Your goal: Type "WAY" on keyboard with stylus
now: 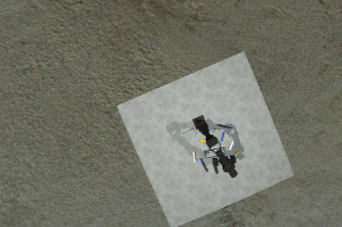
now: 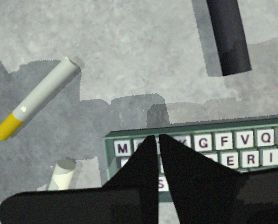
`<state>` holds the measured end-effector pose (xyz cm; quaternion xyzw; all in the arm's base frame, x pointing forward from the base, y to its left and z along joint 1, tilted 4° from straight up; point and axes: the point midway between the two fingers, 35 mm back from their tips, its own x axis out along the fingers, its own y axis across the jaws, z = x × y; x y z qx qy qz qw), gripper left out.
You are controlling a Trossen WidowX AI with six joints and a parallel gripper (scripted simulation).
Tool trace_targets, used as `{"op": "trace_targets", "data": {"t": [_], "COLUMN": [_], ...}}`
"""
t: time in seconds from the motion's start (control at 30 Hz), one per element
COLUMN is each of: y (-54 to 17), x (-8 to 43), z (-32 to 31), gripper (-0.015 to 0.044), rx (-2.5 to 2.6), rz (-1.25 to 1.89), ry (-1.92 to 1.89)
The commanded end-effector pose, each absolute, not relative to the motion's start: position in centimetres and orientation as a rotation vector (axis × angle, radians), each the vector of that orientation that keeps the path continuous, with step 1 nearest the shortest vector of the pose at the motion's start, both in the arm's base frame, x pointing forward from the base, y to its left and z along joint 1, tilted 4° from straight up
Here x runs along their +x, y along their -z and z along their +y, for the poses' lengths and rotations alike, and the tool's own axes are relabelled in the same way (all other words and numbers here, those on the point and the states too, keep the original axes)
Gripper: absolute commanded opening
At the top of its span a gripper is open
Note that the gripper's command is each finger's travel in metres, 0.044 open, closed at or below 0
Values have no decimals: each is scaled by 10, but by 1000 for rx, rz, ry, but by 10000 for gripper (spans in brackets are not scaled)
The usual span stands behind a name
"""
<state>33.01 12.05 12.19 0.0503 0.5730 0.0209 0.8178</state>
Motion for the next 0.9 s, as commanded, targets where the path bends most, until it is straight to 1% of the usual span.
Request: {"op": "trace_targets", "data": {"t": [0.0,0.37,0.43,0.57,0.87], "y": [-90,-89,-89,-89,-89], "x": [306,305,306,303,303], "z": [140,140,130,80,78], "gripper": [0,0,0,0,0], "rx": [28,23,23,19,19], "rz": [1470,1481,1481,1481,1481], "ry": [30,34,35,38,38]}}
